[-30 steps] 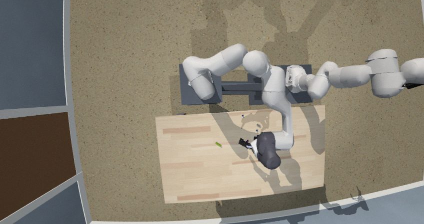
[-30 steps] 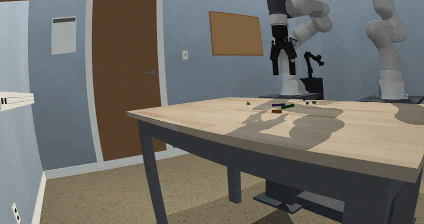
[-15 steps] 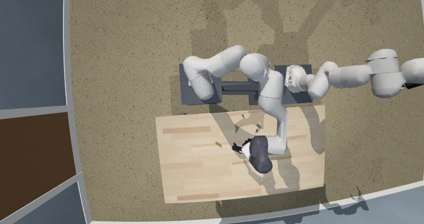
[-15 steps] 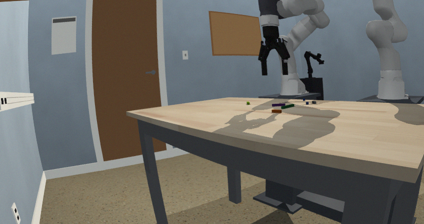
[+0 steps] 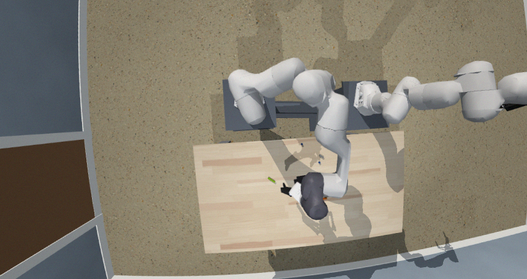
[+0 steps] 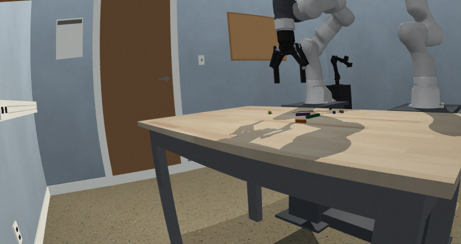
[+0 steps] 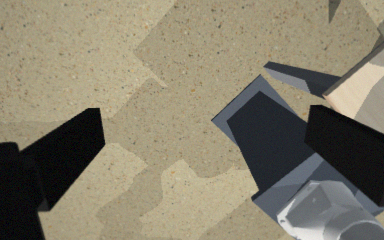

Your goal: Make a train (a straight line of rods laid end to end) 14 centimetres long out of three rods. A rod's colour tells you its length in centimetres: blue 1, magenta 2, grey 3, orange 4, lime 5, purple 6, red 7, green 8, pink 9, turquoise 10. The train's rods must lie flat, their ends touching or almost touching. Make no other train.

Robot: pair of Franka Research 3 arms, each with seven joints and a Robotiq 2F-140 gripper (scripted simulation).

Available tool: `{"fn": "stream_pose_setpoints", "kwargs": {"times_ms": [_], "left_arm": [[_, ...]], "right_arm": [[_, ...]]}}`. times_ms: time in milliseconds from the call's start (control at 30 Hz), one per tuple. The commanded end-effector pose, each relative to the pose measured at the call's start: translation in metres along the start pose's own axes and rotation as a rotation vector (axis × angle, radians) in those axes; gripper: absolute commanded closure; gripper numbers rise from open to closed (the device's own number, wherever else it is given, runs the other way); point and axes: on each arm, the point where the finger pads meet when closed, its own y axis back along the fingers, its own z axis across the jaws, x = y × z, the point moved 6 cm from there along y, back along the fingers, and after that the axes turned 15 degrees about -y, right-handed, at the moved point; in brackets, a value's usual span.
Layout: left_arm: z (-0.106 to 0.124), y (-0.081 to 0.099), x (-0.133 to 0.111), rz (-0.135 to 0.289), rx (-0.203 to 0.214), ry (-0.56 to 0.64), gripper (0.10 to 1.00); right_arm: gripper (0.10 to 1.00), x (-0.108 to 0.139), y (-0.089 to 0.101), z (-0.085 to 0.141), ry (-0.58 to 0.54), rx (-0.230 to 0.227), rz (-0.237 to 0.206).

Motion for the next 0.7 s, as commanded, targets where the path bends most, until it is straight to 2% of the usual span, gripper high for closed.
{"fn": "stream_pose_setpoints", "kwargs": {"times_ms": [0,67,567,633,667], "left_arm": [[0.000,0.000,-0.002,-0.005,0.000,-0.003,0.098],[0.000,0.000,-0.002,-0.005,0.000,-0.003,0.098],[0.000,0.000,-0.002,-0.005,0.000,-0.003,0.098],[0.000,0.000,-0.002,-0.005,0.000,-0.003,0.098],[0.000,0.000,-0.002,-0.005,0.000,-0.003,0.098]], "right_arm": [[0.098,-0.008,0.000,-0.011,0.167,-0.002,-0.016],[0.098,-0.008,0.000,-0.011,0.167,-0.002,-0.016],[0.098,-0.023,-0.009,-0.055,0.398,-0.001,-0.009],[0.098,-0.023,-0.009,-0.055,0.398,-0.001,-0.009],[0.098,-0.024,-0.011,-0.062,0.436,-0.002,-0.007]]}}
